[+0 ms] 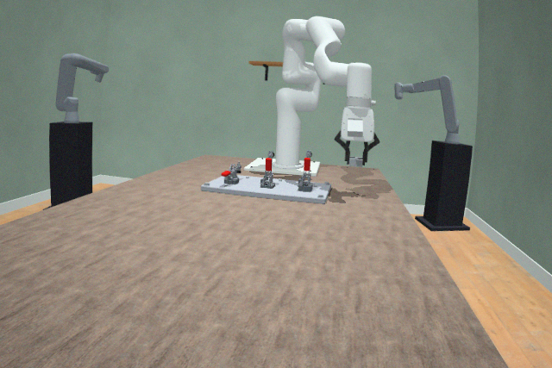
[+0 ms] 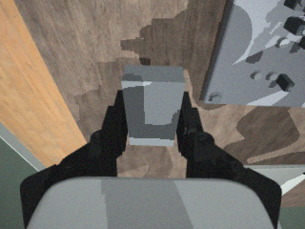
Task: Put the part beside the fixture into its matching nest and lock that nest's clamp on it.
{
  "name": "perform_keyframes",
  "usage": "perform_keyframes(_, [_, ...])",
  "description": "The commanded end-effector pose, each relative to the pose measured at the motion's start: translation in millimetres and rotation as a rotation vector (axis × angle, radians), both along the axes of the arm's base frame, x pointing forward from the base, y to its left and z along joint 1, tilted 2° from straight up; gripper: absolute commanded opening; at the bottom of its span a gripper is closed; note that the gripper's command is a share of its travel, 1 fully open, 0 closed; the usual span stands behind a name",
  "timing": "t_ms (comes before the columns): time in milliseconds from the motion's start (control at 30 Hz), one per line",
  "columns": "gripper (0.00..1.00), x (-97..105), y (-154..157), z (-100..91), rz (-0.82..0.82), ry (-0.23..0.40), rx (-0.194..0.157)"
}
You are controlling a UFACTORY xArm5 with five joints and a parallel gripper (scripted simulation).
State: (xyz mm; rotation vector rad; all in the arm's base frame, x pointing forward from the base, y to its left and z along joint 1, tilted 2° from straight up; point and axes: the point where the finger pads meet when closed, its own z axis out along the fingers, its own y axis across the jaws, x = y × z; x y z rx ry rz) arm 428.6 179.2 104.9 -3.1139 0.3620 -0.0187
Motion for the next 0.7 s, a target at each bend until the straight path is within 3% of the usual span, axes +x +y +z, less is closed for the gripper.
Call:
perform_keyframes(0, [0.00,-1,-7,1.1,0.000,-0.004,0.002])
perform_keyframes(267, [0.00,-4,-25,0.0,0.000,-0.005,0.001])
perform_keyframes(667, [0.00,-16,-76,-3.1,0.000,-0.009,0.000])
